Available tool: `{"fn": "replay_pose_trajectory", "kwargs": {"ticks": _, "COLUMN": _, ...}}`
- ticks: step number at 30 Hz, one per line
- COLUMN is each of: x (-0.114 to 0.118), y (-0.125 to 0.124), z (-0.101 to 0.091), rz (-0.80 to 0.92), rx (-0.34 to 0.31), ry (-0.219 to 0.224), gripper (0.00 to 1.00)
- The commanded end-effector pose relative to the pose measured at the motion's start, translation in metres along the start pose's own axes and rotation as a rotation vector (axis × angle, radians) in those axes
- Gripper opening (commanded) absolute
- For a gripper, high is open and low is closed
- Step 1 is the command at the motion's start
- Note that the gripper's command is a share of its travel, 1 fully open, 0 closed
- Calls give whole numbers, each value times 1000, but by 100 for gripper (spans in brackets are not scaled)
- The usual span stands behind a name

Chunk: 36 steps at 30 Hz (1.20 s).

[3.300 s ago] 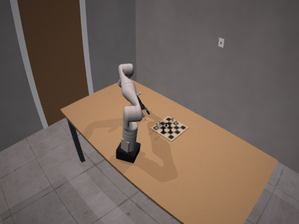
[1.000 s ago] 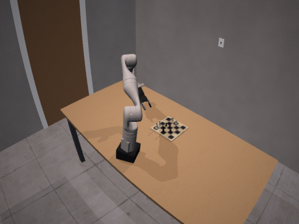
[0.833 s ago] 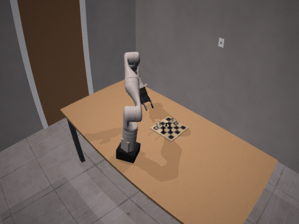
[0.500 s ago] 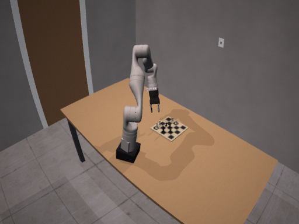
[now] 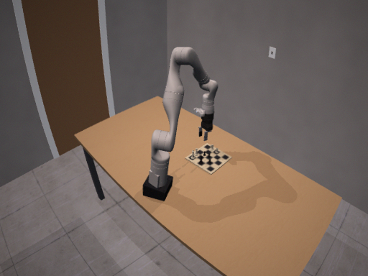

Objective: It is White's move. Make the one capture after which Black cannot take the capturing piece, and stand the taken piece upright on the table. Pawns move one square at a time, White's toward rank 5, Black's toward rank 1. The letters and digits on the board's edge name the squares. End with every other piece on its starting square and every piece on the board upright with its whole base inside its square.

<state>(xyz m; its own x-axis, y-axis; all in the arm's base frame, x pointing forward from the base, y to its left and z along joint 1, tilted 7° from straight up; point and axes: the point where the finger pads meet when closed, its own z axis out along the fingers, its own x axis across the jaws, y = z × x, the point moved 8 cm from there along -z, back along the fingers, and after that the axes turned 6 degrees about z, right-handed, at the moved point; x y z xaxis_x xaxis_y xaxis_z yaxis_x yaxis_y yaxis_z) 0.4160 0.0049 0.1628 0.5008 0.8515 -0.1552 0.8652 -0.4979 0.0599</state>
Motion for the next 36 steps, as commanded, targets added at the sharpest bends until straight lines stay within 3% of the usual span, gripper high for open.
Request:
{"fn": "replay_pose_trajectory", "kwargs": {"ticks": 1, "x": -17, "y": 4, "z": -11, "rz": 91, "rx": -18, "ry": 43, "gripper": 100}}
{"fn": "replay_pose_trajectory", "kwargs": {"ticks": 9, "x": -26, "y": 7, "z": -14, "rz": 165, "rx": -30, "ry": 69, "gripper": 100}}
{"fn": "replay_pose_trajectory", "kwargs": {"ticks": 36, "x": -27, "y": 6, "z": -11, "rz": 92, "rx": -32, "ry": 64, "gripper": 100}}
